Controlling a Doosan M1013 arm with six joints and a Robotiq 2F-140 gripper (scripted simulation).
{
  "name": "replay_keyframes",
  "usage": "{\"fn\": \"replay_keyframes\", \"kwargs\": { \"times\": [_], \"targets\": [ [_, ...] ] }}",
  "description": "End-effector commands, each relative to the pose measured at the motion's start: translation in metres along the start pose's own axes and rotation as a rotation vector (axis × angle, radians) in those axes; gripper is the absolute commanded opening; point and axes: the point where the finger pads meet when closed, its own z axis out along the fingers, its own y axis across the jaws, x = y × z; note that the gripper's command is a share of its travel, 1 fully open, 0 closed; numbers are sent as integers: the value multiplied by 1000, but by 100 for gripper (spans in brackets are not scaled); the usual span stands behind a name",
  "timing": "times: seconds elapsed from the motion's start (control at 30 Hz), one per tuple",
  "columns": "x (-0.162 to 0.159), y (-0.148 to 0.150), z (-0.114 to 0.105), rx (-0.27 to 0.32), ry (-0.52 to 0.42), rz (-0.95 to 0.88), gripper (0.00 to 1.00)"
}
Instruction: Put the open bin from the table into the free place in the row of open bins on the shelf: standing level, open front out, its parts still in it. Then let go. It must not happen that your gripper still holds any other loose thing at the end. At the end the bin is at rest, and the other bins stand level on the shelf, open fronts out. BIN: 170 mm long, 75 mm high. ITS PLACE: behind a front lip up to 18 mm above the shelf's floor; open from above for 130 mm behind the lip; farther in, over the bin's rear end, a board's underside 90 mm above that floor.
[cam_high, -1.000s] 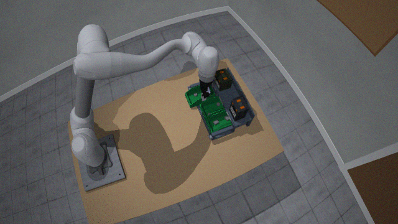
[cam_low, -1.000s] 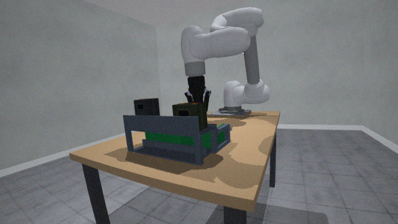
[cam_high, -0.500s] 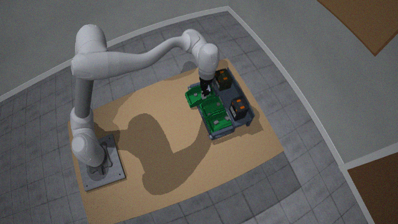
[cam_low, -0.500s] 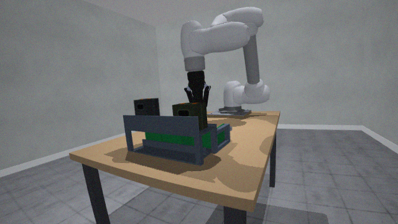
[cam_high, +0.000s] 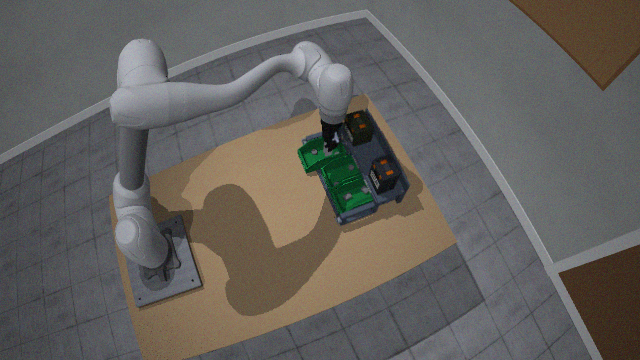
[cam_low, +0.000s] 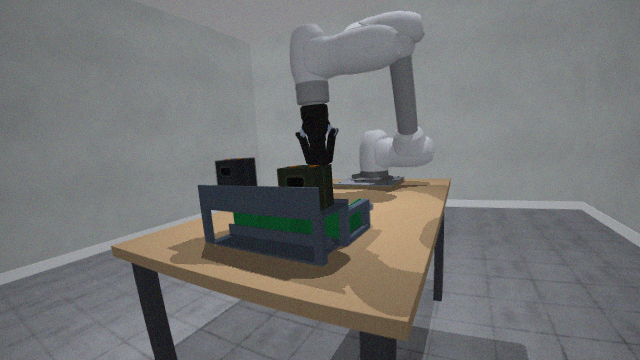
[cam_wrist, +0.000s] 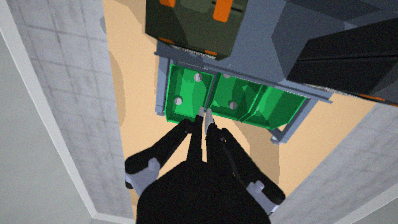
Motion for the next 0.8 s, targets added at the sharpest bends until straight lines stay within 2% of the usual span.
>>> {"fn": "replay_keyframes", "kwargs": {
  "times": [0.0, 0.77],
  "targets": [
    [0, 0, -3, 0, 0, 0, 6],
    [-2, 0, -31, 0, 0, 0, 6]
  ]
}}
